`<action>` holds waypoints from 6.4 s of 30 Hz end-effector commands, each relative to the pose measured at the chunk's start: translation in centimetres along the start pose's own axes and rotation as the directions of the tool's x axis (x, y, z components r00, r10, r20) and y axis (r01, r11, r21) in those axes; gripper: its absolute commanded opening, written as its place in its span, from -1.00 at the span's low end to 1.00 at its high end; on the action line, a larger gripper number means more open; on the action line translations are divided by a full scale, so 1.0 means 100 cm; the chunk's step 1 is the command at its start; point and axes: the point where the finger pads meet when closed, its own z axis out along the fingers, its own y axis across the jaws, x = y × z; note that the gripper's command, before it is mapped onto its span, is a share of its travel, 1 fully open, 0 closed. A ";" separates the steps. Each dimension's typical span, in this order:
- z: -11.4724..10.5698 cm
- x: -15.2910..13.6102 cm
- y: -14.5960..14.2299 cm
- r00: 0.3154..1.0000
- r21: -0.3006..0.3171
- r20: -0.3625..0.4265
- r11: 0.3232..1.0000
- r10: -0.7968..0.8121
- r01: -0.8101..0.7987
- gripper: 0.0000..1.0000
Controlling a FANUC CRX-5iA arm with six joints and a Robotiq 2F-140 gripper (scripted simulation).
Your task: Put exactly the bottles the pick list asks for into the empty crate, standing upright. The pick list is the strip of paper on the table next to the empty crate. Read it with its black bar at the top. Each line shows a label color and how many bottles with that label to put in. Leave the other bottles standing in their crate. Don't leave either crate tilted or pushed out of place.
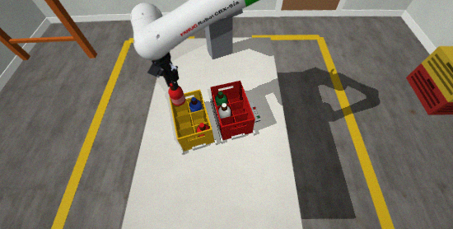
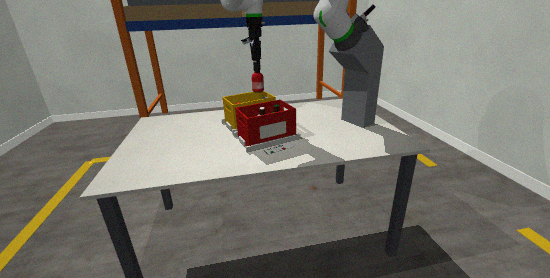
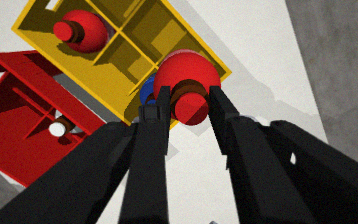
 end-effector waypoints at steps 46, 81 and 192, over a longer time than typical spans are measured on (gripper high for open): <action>0.000 -0.011 -0.083 1.000 -0.001 -0.001 1.000 0.000 0.000 -0.80; 0.000 -0.019 -0.144 1.000 -0.001 -0.001 1.000 0.000 0.000 -0.80; 0.000 -0.037 -0.290 1.000 0.000 -0.001 1.000 0.000 0.000 -0.80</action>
